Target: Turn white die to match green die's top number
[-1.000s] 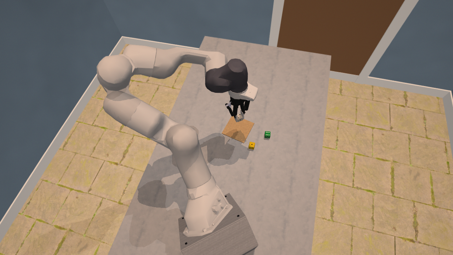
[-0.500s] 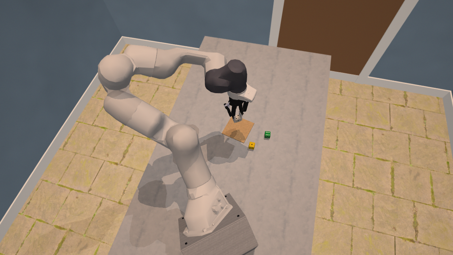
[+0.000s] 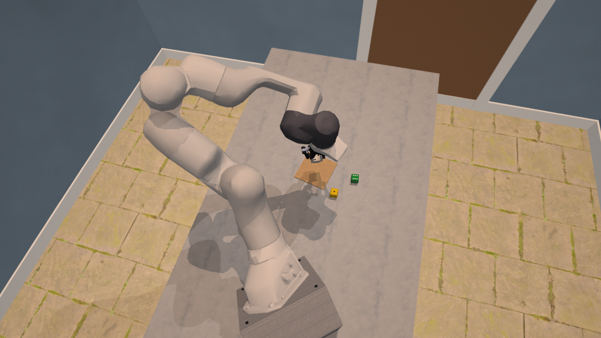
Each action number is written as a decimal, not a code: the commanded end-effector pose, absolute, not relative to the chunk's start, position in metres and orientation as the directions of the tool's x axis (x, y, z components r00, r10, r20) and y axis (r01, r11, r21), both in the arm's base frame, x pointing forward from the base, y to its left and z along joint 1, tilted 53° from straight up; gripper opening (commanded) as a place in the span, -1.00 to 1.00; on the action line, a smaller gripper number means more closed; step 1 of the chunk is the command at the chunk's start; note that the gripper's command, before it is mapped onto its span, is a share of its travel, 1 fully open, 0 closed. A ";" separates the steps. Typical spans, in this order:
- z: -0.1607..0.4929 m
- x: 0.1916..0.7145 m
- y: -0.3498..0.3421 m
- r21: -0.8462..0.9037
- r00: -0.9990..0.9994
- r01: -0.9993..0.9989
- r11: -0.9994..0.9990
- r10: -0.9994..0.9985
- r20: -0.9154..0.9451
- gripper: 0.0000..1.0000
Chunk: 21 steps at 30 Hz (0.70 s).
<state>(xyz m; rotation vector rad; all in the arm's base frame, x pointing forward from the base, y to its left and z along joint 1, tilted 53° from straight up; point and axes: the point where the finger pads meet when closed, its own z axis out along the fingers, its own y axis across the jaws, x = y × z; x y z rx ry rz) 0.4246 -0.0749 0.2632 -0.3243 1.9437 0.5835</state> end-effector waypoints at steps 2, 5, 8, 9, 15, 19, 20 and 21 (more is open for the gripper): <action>0.270 0.428 -0.069 0.133 -0.259 -0.536 0.834 -0.013 -0.966 -0.68; 0.269 0.428 -0.069 0.133 -0.222 -0.537 0.833 0.013 -0.975 -0.68; 0.268 0.428 -0.070 0.131 -0.169 -0.534 0.836 0.046 -0.985 -0.68; 0.268 0.428 -0.070 0.130 -0.160 -0.532 0.837 0.051 -0.986 -0.68; 0.267 0.428 -0.068 0.133 -0.096 -0.537 0.833 0.097 -0.991 -0.68; 0.265 0.428 -0.068 0.132 -0.010 -0.537 0.833 0.150 -0.989 -0.68; 0.265 0.428 -0.068 0.133 0.000 -0.537 0.833 0.157 -0.988 -0.68; 0.265 0.428 -0.068 0.133 0.010 -0.537 0.833 0.164 -0.986 -0.68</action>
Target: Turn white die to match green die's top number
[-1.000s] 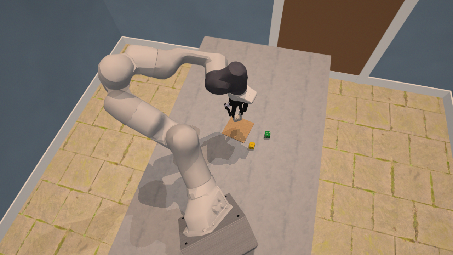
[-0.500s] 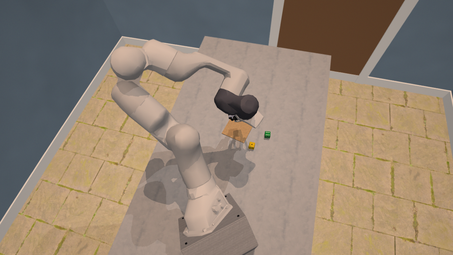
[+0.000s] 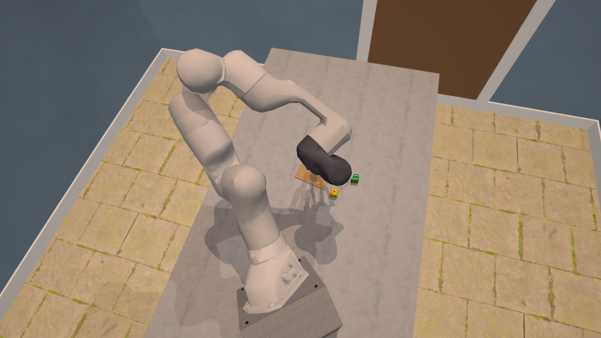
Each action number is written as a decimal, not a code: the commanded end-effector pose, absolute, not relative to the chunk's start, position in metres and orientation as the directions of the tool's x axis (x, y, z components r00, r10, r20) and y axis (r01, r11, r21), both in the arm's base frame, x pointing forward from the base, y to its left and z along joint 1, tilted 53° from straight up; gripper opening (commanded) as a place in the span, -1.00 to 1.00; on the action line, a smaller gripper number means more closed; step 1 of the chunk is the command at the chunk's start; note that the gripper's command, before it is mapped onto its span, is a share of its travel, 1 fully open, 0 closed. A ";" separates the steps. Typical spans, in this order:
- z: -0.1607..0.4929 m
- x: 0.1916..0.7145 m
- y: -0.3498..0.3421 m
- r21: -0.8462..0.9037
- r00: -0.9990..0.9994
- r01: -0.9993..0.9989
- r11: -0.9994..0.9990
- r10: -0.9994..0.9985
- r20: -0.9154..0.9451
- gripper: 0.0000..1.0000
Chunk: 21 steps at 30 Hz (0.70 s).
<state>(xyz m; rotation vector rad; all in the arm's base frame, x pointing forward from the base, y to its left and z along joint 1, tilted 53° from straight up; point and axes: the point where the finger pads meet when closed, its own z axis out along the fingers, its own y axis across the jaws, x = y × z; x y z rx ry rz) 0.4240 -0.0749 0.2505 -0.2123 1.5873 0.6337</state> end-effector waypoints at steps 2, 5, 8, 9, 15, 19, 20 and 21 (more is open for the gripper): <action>0.265 0.428 -0.068 0.132 0.036 -0.536 0.834 0.179 -0.983 -0.68; 0.264 0.427 -0.069 0.131 0.081 -0.535 0.835 0.204 -0.976 -0.68; 0.263 0.427 -0.069 0.131 0.122 -0.536 0.834 0.230 -0.966 -0.68; 0.263 0.427 -0.069 0.131 0.137 -0.536 0.834 0.239 -0.961 -0.68; 0.261 0.427 -0.069 0.128 0.224 -0.535 0.835 0.287 -0.932 -0.68; 0.260 0.427 -0.069 0.129 0.261 -0.535 0.835 0.308 -0.915 -0.68; 0.260 0.427 -0.070 0.129 0.273 -0.534 0.836 0.315 -0.909 -0.68; 0.259 0.427 -0.070 0.129 0.282 -0.533 0.836 0.320 -0.905 -0.68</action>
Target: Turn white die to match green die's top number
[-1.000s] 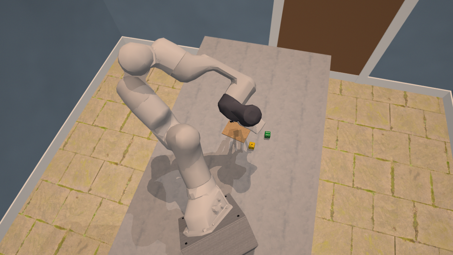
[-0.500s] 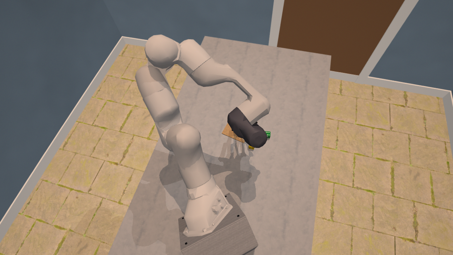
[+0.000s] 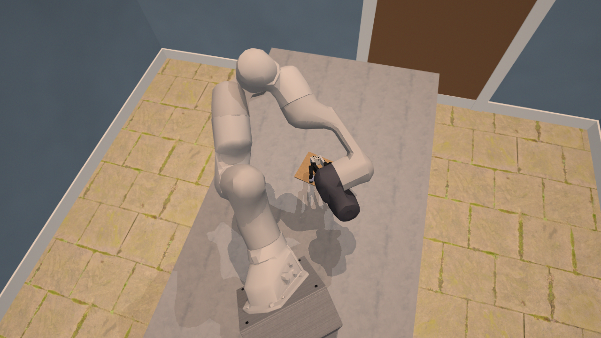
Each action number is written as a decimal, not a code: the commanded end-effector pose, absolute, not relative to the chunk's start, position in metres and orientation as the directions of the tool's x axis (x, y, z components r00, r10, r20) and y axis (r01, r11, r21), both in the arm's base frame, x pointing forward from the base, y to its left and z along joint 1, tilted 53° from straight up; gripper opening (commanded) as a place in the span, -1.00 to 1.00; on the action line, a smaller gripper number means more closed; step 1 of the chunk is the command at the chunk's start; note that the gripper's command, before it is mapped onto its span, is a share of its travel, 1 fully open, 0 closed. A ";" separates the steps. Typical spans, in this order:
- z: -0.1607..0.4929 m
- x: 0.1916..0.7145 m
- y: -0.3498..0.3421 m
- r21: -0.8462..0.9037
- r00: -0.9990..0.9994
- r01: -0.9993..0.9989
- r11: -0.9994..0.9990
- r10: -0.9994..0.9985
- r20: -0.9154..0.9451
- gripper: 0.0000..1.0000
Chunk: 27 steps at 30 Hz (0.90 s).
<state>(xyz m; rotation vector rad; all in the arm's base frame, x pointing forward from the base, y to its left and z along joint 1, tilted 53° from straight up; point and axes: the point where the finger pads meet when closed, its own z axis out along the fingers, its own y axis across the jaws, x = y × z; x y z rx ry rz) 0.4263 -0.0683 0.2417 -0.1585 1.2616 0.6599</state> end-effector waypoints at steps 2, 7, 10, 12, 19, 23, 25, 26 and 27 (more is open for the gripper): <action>0.259 0.427 -0.070 0.130 0.291 -0.532 0.837 0.325 -0.900 -0.68; 0.259 0.426 -0.070 0.130 0.293 -0.532 0.837 0.326 -0.899 -0.68; 0.259 0.427 -0.070 0.130 0.292 -0.532 0.837 0.325 -0.899 -0.68; 0.258 0.428 -0.069 0.130 0.292 -0.532 0.837 0.325 -0.899 -0.68; 0.249 0.437 -0.062 0.129 0.292 -0.532 0.837 0.325 -0.899 -0.68; 0.243 0.443 -0.057 0.129 0.292 -0.532 0.837 0.325 -0.899 -0.68; 0.241 0.445 -0.056 0.129 0.292 -0.532 0.837 0.325 -0.899 -0.68; 0.239 0.447 -0.054 0.129 0.292 -0.532 0.837 0.325 -0.899 -0.68; 0.237 0.450 -0.052 0.129 0.292 -0.532 0.837 0.325 -0.899 -0.68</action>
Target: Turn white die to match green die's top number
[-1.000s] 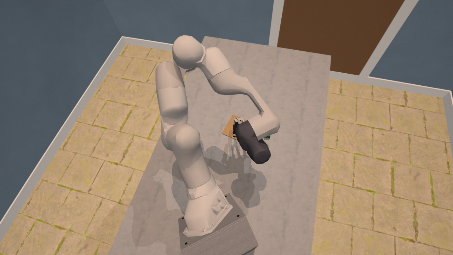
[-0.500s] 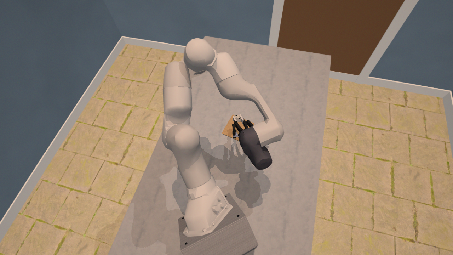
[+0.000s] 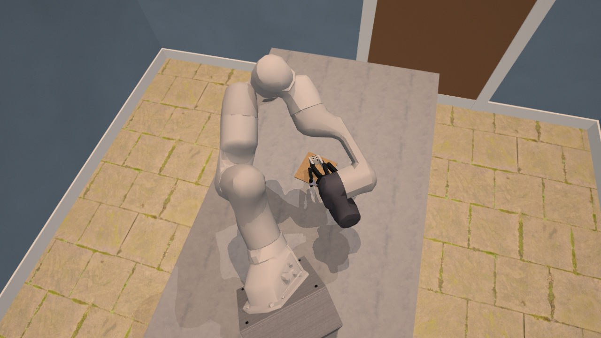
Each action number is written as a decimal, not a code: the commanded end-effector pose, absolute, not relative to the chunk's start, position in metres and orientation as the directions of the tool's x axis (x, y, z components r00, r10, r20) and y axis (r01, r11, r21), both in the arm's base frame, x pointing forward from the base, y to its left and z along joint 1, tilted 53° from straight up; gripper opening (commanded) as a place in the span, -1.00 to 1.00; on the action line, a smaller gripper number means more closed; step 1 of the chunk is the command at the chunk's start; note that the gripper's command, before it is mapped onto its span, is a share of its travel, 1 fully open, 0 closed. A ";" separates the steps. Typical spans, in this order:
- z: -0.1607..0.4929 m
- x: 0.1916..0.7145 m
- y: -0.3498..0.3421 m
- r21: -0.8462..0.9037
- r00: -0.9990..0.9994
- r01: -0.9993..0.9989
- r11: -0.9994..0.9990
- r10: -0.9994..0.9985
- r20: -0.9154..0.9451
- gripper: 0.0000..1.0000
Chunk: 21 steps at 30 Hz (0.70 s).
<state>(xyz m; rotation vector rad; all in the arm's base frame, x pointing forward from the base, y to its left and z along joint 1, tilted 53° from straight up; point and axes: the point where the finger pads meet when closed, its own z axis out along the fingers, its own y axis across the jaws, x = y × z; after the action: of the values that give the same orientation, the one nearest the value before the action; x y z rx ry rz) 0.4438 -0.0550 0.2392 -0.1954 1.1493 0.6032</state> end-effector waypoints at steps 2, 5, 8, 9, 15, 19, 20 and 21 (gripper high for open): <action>0.232 0.454 -0.049 0.129 0.292 -0.532 0.837 0.325 -0.899 -0.68; 0.227 0.460 -0.044 0.129 0.292 -0.532 0.837 0.325 -0.899 -0.68; 0.222 0.465 -0.041 0.129 0.292 -0.532 0.837 0.325 -0.899 -0.68; 0.221 0.466 -0.040 0.129 0.292 -0.532 0.837 0.325 -0.899 -0.68; 0.218 0.469 -0.037 0.129 0.292 -0.532 0.837 0.325 -0.899 -0.68; 0.218 0.469 -0.037 0.129 0.292 -0.532 0.837 0.325 -0.899 -0.68; 0.218 0.469 -0.037 0.129 0.292 -0.532 0.837 0.325 -0.899 -0.68; 0.218 0.469 -0.037 0.129 0.292 -0.532 0.837 0.325 -0.899 -0.68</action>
<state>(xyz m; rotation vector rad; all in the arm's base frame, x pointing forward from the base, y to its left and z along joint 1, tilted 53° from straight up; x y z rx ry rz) 0.4677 -0.0375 0.2173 -0.2006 1.1444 0.5891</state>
